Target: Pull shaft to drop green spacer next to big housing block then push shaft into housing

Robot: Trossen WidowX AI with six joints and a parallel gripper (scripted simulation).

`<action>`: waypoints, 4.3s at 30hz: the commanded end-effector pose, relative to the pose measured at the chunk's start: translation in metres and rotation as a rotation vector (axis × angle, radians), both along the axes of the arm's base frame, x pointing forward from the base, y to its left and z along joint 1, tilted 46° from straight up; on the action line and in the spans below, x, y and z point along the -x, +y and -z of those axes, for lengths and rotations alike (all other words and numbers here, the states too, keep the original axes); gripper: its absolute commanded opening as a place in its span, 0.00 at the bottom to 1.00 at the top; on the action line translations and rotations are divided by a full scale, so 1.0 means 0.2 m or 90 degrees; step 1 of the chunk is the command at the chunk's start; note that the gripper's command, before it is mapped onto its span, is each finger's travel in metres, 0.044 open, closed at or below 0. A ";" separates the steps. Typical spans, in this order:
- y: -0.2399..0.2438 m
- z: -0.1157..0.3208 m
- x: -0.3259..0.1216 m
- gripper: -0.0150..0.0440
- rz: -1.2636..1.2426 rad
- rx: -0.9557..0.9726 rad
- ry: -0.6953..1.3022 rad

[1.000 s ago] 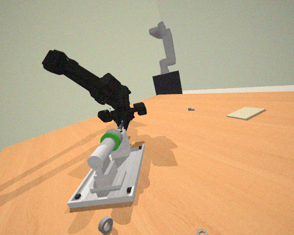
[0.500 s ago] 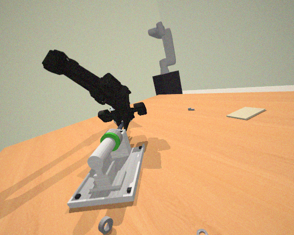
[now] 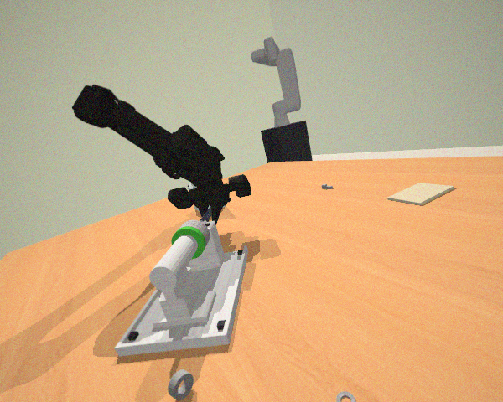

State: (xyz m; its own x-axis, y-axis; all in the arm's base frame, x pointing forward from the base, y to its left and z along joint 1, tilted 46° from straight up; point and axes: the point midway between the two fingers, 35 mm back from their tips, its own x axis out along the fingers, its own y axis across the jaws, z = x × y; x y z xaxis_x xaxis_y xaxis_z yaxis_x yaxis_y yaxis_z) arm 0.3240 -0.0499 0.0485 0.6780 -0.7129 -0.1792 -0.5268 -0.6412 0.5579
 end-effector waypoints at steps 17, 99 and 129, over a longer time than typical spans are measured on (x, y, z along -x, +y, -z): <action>0.01 0.01 0.02 0.25 0.000 -0.001 -0.001; 0.02 0.03 0.05 0.25 0.000 -0.002 0.000; 0.02 0.03 0.06 0.25 0.000 -0.002 0.000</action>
State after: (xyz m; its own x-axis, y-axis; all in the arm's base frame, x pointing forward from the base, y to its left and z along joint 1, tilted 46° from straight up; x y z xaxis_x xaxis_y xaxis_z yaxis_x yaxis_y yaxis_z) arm 0.3136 -0.0462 0.0427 0.6777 -0.7130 -0.1800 -0.5266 -0.6414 0.5580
